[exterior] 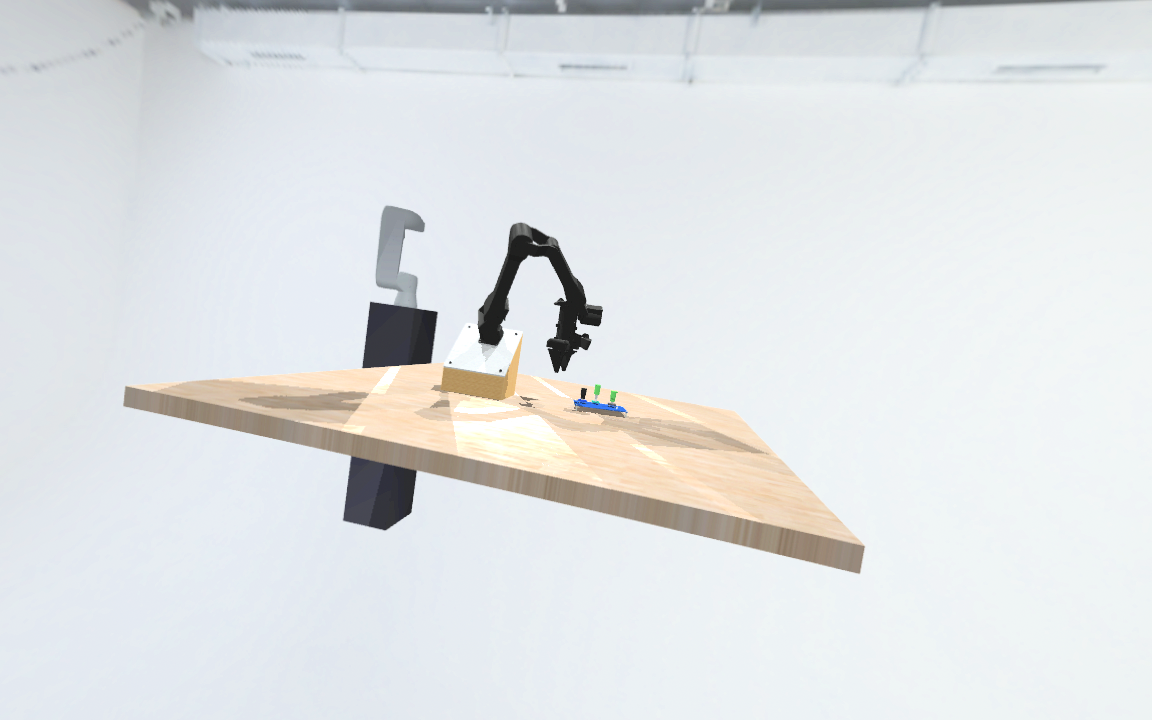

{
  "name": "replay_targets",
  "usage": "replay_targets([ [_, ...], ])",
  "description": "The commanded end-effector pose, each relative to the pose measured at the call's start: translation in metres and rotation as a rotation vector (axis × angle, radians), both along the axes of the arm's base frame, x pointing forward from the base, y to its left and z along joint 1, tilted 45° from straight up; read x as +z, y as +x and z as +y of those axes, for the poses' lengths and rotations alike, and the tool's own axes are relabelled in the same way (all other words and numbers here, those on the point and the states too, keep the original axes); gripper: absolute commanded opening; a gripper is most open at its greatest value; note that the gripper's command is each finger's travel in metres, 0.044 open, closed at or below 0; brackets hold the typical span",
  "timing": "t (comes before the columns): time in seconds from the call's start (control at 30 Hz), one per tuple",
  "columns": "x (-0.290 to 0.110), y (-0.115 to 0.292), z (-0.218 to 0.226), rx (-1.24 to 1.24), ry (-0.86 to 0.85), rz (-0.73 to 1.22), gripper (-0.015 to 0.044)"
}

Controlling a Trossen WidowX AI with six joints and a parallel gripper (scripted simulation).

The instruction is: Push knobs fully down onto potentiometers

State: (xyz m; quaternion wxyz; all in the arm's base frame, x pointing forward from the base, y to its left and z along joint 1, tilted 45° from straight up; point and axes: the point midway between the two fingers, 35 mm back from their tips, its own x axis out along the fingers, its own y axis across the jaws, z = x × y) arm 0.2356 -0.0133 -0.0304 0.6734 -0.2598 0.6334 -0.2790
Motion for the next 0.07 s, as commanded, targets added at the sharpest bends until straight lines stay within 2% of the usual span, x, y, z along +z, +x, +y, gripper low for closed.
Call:
replay_targets([
  [0.0,-0.0009,-0.0016,0.0,-0.005,0.004,0.0,0.044],
  [0.03,-0.0009,-0.0016,0.0,-0.005,0.004,0.0,0.044],
])
